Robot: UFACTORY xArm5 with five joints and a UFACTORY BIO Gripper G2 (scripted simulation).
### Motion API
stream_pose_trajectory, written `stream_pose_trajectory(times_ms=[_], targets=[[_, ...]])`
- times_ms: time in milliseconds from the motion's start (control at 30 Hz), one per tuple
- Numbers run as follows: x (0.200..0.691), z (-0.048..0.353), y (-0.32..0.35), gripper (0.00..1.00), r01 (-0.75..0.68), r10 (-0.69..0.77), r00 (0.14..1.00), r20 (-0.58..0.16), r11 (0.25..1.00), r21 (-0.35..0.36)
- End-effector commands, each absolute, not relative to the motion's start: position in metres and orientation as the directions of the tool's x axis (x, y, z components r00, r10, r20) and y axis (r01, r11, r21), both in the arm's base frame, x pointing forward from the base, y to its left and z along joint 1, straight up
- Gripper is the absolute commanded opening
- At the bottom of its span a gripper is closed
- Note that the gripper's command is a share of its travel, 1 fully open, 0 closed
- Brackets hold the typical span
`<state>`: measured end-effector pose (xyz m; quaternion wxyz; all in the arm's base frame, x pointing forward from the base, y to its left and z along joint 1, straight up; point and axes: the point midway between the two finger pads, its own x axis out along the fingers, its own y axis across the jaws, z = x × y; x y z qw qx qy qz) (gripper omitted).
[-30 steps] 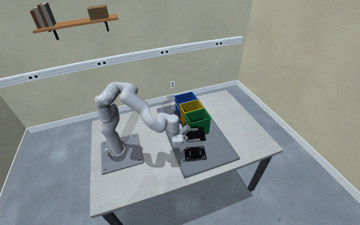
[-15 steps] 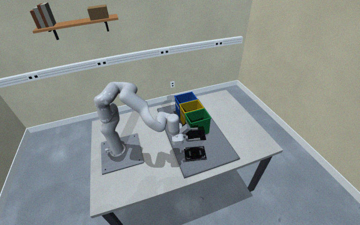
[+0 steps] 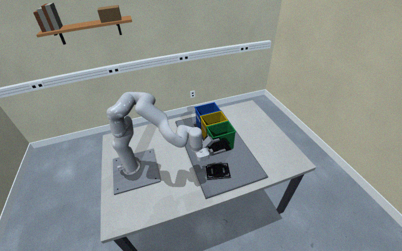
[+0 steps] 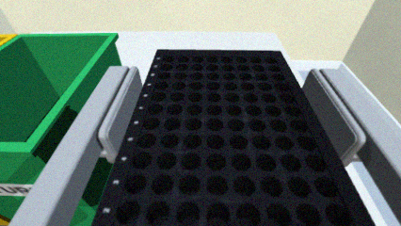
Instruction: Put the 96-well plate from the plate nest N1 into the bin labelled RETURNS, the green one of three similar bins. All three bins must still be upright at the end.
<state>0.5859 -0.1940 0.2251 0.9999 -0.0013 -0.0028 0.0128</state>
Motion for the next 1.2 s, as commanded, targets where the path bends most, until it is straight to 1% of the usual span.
stream_pose_trajectory(times_ms=[0, 1167], targets=[[0.595, 0.227, -0.179, 0.00, -0.041, 0.041, 0.999, 0.009, 0.999, -0.006], [0.639, 0.223, -0.086, 0.00, -0.041, 0.041, 0.999, 0.010, 0.999, -0.005]])
